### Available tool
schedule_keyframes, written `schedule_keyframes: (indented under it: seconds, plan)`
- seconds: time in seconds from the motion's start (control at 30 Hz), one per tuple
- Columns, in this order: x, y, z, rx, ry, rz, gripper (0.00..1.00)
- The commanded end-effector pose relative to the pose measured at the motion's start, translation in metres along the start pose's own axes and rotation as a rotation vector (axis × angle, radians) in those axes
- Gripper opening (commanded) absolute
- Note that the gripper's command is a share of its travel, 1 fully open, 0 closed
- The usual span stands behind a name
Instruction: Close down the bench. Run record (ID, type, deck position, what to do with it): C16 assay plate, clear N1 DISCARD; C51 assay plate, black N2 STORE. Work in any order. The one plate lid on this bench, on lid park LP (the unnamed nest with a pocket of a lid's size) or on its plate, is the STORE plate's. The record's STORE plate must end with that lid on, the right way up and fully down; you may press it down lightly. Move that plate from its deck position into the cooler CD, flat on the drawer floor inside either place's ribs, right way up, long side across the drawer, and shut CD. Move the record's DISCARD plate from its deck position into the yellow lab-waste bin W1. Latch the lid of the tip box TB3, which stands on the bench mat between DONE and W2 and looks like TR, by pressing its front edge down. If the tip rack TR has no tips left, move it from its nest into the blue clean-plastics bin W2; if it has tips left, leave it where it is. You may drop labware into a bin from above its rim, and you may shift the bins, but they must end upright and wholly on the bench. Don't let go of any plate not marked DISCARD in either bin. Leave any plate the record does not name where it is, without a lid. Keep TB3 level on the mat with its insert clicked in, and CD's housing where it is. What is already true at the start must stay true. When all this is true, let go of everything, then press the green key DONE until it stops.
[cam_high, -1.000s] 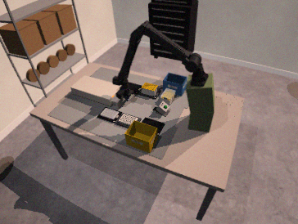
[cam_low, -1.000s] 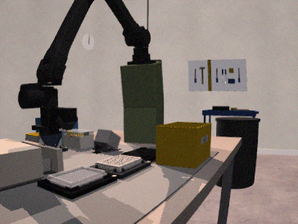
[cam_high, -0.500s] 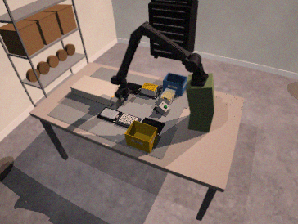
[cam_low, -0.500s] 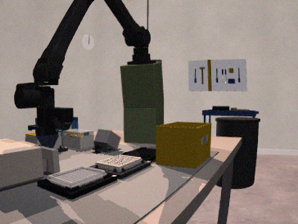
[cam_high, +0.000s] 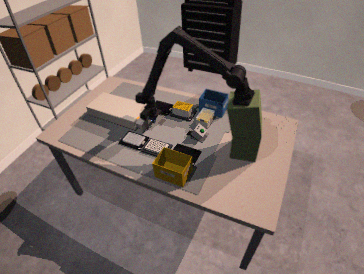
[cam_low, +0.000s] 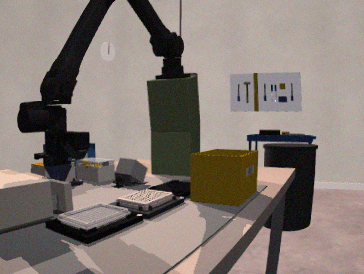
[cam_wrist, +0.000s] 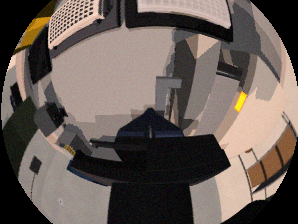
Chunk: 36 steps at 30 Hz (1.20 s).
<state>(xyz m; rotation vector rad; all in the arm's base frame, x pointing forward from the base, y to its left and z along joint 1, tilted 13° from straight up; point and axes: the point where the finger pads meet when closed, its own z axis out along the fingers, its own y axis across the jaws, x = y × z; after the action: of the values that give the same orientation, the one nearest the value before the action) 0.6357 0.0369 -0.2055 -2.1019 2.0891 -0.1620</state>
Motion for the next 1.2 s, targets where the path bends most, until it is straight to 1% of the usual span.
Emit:
schedule_keyframes:
  seconds: [0.0, 0.6, 0.63, 0.67, 0.7, 0.77, 0.97, 1.17]
  plan:
    - [0.007, -0.04, -0.019, 0.078, -0.006, 0.005, 0.0]
    - [0.007, -0.04, -0.019, 0.078, -0.006, 0.005, 0.0]
    - [0.007, -0.033, -0.011, 0.052, -0.005, 0.005, 0.0]
    - [0.008, -0.03, -0.007, 0.04, -0.005, 0.006, 0.0]
    - [0.008, -0.031, -0.007, 0.04, -0.005, 0.006, 0.0]
    - [0.008, -0.038, -0.011, 0.054, -0.005, 0.005, 0.0]
    - [0.008, -0.045, -0.01, 0.048, -0.005, 0.005, 0.0]
    - [0.008, -0.051, -0.012, 0.05, -0.005, 0.005, 0.0]
